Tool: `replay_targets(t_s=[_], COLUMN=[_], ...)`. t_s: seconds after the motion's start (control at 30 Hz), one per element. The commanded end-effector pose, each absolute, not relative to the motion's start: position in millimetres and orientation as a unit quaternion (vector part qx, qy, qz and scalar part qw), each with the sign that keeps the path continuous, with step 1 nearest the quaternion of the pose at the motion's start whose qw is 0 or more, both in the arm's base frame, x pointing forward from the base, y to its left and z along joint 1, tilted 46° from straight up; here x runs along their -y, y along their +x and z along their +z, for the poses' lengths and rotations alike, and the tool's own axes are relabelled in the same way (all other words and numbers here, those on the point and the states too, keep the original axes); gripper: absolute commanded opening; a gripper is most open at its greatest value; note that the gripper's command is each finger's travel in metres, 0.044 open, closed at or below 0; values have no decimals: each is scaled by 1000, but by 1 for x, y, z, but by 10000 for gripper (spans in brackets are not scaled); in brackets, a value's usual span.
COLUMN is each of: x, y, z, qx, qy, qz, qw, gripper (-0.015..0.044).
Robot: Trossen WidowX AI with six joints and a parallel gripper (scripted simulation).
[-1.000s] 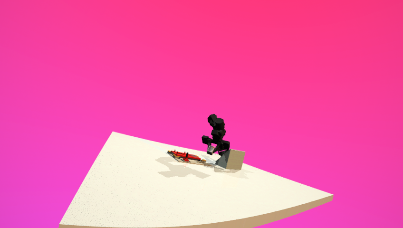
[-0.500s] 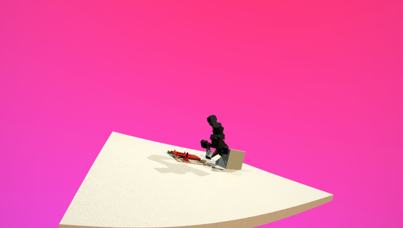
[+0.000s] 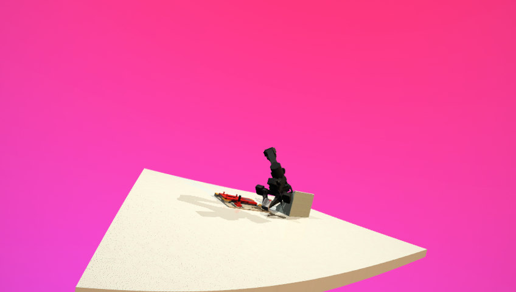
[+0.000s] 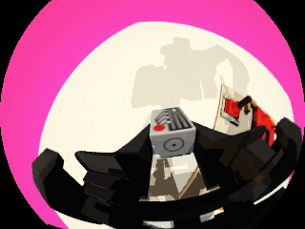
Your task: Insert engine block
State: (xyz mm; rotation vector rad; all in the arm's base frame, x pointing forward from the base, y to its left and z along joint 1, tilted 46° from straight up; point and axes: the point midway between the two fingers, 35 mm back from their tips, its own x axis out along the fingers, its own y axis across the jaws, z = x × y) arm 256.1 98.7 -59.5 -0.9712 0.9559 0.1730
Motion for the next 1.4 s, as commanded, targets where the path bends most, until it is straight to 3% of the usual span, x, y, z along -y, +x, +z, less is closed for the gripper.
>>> replay_targets(t_s=[0.0,0.6,1.17,1.37], x=[-92,-75,-77,-78], y=[255,257,259,257], z=[-66,-84,-82,-80], qx=[-442,-442,-436,-439], qy=[-450,-450,-447,-449], qz=[83,83,83,83], qw=[771,771,776,774], gripper=[0,0,440,440])
